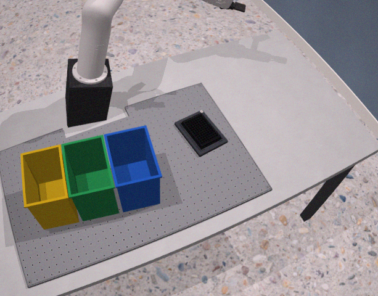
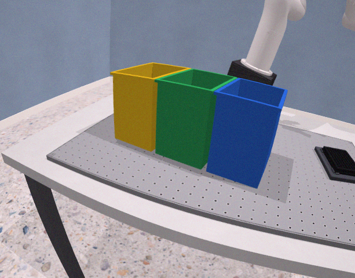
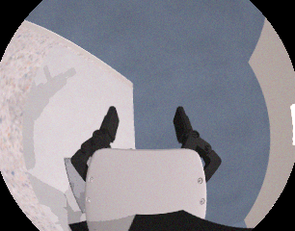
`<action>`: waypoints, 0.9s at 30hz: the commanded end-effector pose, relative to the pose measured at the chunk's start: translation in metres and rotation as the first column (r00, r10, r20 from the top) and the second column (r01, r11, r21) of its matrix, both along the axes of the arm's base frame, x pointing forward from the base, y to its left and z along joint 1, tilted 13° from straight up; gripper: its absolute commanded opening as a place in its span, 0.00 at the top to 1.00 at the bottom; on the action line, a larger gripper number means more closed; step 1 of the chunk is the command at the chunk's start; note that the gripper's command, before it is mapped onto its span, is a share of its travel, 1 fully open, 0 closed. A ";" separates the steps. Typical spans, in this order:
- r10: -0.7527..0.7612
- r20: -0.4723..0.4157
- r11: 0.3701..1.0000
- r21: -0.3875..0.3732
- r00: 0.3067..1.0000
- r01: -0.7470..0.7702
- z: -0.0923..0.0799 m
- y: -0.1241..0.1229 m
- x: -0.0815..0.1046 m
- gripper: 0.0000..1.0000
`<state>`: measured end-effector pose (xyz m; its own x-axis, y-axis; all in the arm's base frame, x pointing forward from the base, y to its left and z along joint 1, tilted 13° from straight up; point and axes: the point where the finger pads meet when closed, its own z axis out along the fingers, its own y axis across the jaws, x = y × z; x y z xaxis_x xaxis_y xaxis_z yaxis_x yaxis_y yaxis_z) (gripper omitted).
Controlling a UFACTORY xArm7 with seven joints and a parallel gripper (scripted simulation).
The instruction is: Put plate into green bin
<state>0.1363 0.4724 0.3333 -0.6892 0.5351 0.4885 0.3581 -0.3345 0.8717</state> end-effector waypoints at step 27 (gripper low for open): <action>-0.158 -0.078 0.988 -0.010 0.984 0.157 -0.008 -0.019 0.039 0.00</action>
<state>0.1647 0.4583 0.3270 -0.5825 0.6194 0.5264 0.3681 -0.3763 0.8502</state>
